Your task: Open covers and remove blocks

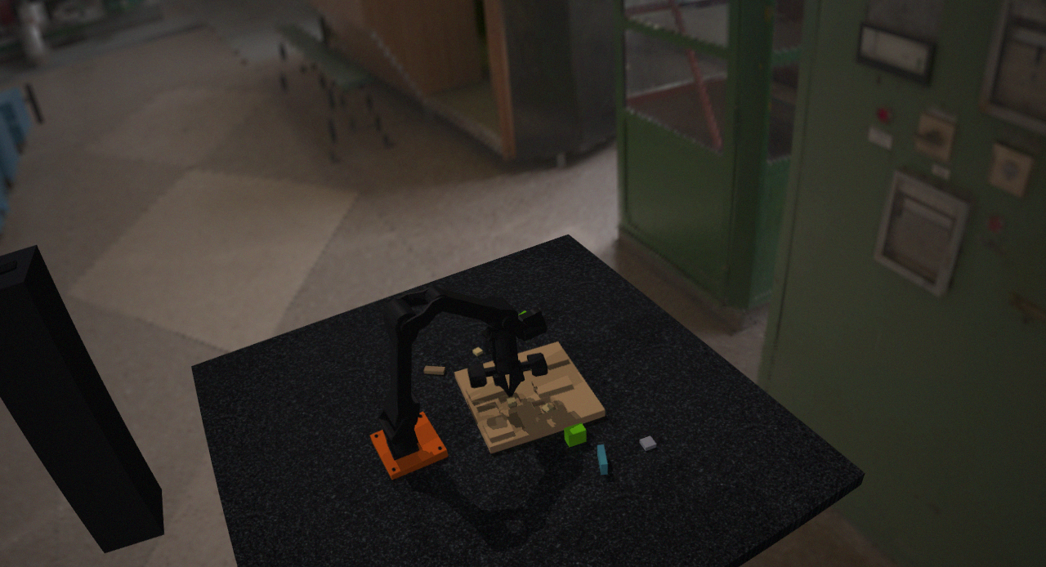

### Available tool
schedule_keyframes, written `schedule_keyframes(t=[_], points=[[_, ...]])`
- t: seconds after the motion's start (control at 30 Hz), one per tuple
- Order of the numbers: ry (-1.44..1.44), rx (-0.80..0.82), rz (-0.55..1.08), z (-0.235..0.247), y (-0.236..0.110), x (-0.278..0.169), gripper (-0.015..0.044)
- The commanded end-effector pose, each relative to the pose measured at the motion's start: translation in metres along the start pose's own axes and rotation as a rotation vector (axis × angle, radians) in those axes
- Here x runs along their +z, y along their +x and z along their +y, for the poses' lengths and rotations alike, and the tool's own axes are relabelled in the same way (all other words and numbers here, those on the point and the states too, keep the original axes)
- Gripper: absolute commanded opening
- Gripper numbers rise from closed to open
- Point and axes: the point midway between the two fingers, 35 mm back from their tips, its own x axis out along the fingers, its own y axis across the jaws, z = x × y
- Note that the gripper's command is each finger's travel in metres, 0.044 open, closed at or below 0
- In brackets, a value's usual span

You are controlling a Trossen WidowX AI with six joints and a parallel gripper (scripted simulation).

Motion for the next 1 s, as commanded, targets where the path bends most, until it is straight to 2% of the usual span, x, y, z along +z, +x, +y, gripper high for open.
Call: schedule_keyframes(t=[0.0, 0.97], points=[[-0.005, -0.001, 0.005, 0.0, 0.005, -0.001, 0.0], [-0.005, -0.001, 0.005, 0.002, 0.019, -0.005, 0.0]])
